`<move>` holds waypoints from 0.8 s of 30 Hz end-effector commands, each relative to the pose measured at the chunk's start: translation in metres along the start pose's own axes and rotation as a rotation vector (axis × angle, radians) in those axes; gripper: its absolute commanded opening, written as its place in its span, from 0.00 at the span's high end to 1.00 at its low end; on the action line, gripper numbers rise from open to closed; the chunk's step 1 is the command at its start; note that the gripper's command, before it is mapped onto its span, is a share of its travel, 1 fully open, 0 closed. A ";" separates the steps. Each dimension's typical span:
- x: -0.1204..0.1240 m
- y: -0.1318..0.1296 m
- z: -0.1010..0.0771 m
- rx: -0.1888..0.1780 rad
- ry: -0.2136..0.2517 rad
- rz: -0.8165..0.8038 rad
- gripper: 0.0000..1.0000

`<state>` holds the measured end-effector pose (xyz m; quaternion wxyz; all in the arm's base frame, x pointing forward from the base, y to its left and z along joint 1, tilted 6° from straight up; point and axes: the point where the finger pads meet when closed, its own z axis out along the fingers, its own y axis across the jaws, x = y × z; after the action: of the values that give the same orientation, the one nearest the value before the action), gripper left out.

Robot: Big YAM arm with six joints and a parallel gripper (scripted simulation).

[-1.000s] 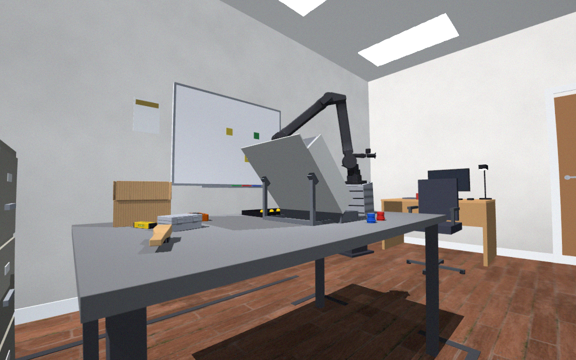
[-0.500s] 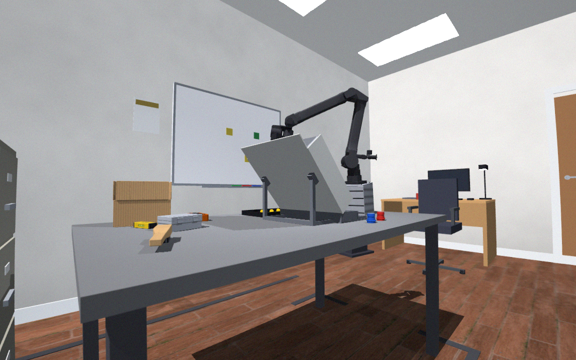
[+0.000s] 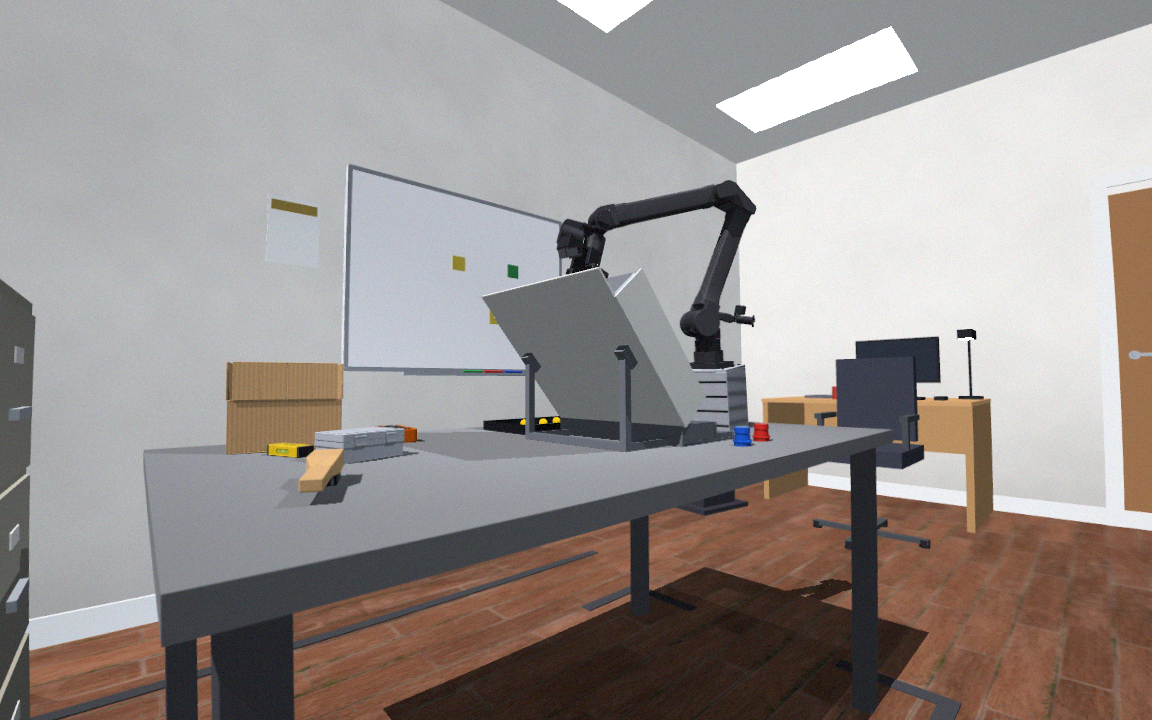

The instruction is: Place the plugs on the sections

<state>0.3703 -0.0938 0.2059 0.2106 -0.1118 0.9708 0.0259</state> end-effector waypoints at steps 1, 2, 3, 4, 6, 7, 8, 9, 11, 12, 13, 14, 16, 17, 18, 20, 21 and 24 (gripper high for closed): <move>-0.017 0.013 -0.017 0.015 -0.042 0.043 1.00; -0.017 0.013 -0.017 0.015 -0.042 0.043 1.00; -0.019 0.017 -0.020 0.015 -0.048 0.045 1.00; -0.022 0.021 -0.022 0.016 -0.054 0.046 1.00; -0.027 0.028 -0.027 0.016 -0.067 0.049 1.00; -0.029 0.032 -0.029 0.017 -0.073 0.050 1.00; -0.032 0.036 -0.031 0.017 -0.079 0.052 1.00; -0.035 0.040 -0.033 0.018 -0.086 0.053 1.00; -0.040 0.047 -0.038 0.019 -0.098 0.056 1.00; -0.042 0.051 -0.040 0.019 -0.104 0.057 1.00; -0.045 0.055 -0.043 0.019 -0.111 0.059 1.00; -0.048 0.058 -0.045 0.020 -0.117 0.060 1.00; -0.053 0.066 -0.050 0.021 -0.130 0.063 1.00; -0.055 0.070 -0.052 0.021 -0.136 0.064 1.00; -0.055 0.070 -0.052 0.021 -0.136 0.064 1.00; -0.055 0.070 -0.052 0.021 -0.136 0.064 1.00; -0.055 0.070 -0.052 0.021 -0.136 0.064 1.00; -0.055 0.070 -0.052 0.020 -0.136 0.064 1.00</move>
<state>0.3698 -0.0199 0.2445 0.2466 -0.0850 0.9648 0.0335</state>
